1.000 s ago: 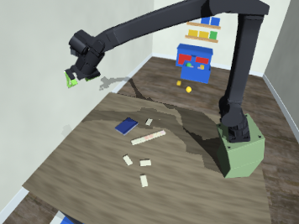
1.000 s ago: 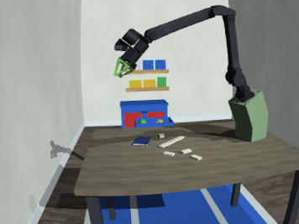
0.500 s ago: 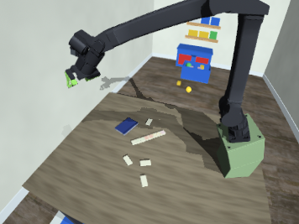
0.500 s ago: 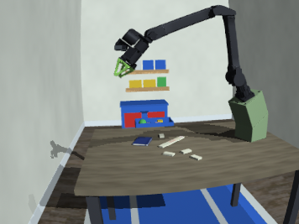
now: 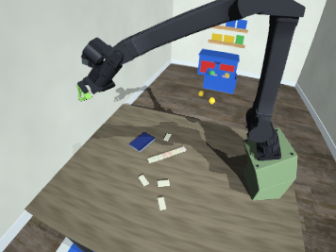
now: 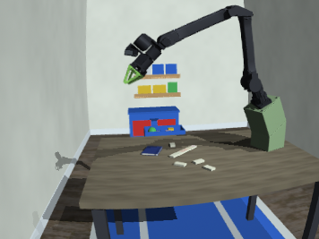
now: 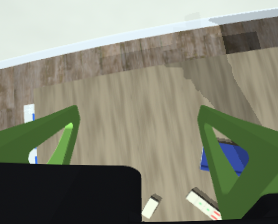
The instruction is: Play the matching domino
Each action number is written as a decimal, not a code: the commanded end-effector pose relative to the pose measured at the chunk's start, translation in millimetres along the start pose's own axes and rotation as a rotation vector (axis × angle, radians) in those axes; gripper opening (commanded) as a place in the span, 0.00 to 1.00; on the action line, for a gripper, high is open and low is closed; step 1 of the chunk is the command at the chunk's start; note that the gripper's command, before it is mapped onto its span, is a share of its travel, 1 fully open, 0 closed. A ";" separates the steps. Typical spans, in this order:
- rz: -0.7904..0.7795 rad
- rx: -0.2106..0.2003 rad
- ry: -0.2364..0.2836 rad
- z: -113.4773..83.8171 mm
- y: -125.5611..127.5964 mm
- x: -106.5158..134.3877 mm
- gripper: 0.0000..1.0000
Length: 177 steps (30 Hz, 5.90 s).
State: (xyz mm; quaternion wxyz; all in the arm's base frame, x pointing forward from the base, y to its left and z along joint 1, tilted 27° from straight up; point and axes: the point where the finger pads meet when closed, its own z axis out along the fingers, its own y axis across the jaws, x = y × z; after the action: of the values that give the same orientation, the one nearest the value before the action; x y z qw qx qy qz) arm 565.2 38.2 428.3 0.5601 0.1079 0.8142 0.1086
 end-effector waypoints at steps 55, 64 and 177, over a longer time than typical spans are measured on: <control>-0.183 -0.014 -0.258 -53.5 -7.9 -54.0 1.00; -0.172 -0.010 -0.228 -44.6 -9.3 -43.5 1.00; -0.295 0.016 -0.282 -92.3 -13.6 -79.1 1.00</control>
State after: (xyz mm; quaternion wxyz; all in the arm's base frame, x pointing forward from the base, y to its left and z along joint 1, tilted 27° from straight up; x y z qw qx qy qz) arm 514.6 2.1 457.8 0.6351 0.0034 0.7724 0.0054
